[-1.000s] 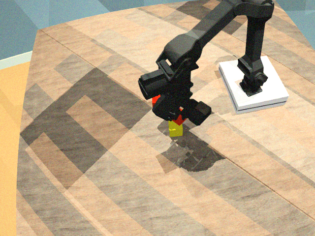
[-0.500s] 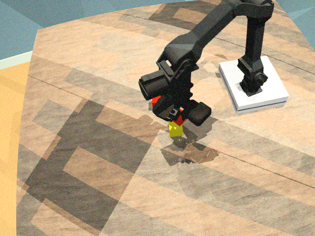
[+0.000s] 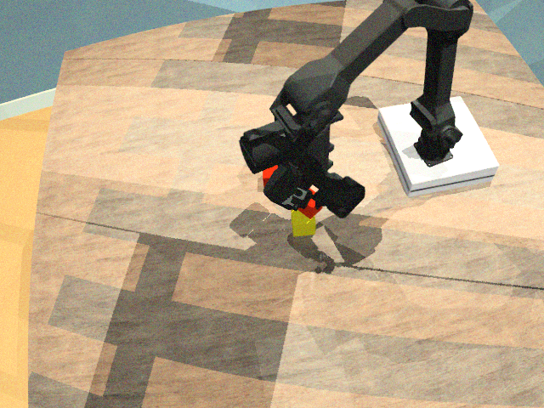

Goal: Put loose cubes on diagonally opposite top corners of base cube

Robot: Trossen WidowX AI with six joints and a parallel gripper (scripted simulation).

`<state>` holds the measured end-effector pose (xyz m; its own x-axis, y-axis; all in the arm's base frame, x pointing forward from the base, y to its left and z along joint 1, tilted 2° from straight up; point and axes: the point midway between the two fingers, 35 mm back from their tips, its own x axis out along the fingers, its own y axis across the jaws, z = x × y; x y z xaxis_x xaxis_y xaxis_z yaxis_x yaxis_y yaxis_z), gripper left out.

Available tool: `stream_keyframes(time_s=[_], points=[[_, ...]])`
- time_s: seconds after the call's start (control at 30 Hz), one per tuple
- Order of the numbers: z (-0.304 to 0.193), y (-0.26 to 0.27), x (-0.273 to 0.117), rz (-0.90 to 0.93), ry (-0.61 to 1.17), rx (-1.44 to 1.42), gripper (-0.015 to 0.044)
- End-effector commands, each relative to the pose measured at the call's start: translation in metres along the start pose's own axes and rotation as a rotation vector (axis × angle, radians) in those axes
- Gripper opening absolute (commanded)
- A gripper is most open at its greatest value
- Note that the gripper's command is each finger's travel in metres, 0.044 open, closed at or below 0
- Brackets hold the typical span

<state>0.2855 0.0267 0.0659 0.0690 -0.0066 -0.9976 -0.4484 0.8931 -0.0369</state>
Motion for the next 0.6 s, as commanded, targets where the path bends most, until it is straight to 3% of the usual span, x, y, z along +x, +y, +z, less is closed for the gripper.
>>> stream_keyframes(time_s=[0.0,0.57], points=[[0.0,-0.001,0.0,-0.004,0.001,0.002,0.0205],[0.0,0.0,-0.023,0.0,0.0,0.0,0.0205]])
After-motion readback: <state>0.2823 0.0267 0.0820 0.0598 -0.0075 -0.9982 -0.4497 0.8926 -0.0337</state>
